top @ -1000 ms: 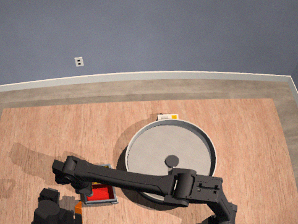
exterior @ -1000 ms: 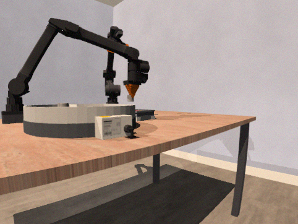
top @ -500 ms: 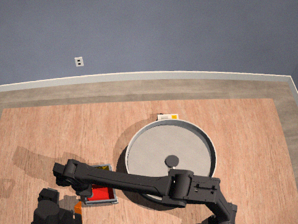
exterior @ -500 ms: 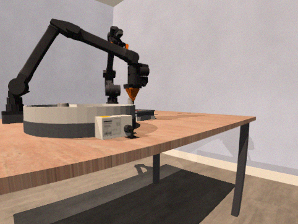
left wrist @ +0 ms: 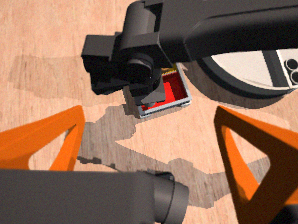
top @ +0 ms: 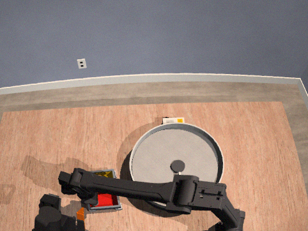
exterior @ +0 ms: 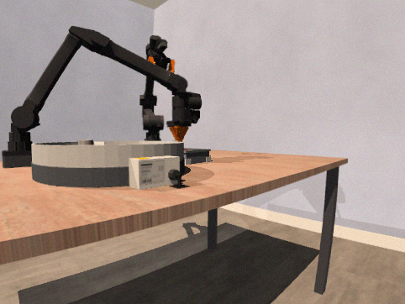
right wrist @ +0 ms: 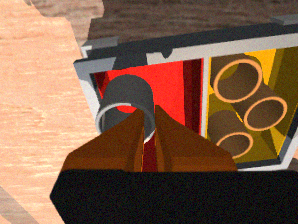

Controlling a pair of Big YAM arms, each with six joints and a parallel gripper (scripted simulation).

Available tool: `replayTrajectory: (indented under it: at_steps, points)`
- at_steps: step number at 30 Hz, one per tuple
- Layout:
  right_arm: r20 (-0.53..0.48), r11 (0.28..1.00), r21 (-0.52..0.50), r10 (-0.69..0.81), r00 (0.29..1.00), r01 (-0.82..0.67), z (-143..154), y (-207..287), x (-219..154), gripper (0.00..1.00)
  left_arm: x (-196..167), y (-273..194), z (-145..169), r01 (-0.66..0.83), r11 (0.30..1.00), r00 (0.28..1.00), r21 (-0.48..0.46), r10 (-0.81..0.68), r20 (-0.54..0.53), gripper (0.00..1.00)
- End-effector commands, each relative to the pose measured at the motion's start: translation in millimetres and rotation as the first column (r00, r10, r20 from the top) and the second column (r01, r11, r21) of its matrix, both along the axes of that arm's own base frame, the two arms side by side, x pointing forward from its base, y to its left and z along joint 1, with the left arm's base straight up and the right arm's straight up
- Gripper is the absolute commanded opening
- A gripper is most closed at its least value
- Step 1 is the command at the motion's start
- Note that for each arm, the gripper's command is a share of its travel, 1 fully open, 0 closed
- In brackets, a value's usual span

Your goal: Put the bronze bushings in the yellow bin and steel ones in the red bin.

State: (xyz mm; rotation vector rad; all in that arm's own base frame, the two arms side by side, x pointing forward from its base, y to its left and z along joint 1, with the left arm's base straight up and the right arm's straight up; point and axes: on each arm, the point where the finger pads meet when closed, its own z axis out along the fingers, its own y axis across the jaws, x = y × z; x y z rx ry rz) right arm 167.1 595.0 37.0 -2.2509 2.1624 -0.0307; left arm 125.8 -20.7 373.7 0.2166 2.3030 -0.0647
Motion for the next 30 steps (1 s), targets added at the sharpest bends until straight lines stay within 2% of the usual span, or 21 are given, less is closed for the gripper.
replayTrajectory:
  at_steps: [1,3,5,10,13,19,29,30]
  points:
    - [0.007,1.000,0.016,-0.009,1.000,0.009,-17.0,5.6,2.7,0.00,-7.6,5.6,30.5,-0.040,0.998,0.997,-0.043,0.043,0.065,1.00]
    - [0.007,1.000,0.016,-0.009,1.000,0.009,-25.5,4.6,2.3,0.00,-7.6,5.7,30.7,-0.042,0.998,0.997,-0.044,0.045,0.065,1.00]
    - [0.018,0.998,0.058,-0.010,1.000,0.009,-9.0,14.3,5.0,0.00,-7.5,6.4,30.8,-0.046,0.998,0.997,-0.043,0.049,0.066,1.00]
    - [0.019,0.998,0.065,-0.010,1.000,0.009,-11.9,16.2,5.4,0.00,-7.6,6.8,31.0,-0.049,0.998,0.996,-0.043,0.052,0.066,1.00]
    - [0.013,0.999,0.040,-0.010,1.000,0.010,-24.8,5.6,2.4,0.00,-7.7,6.5,31.0,-0.043,0.998,0.997,-0.039,0.046,0.067,1.00]
    - [0.012,0.999,0.037,-0.012,1.000,0.011,-32.0,3.3,1.5,0.00,-7.7,6.2,31.0,-0.038,0.999,0.997,-0.035,0.040,0.067,1.00]
    - [0.009,0.999,0.037,-0.001,1.000,0.001,-27.6,7.0,1.7,0.00,-7.9,6.1,31.7,-0.038,0.999,0.997,-0.036,0.040,0.068,1.00]
    - [0.009,0.999,0.037,-0.001,1.000,0.001,-27.8,6.7,1.6,0.11,-7.9,6.1,31.7,-0.038,0.999,0.997,-0.036,0.040,0.068,1.00]
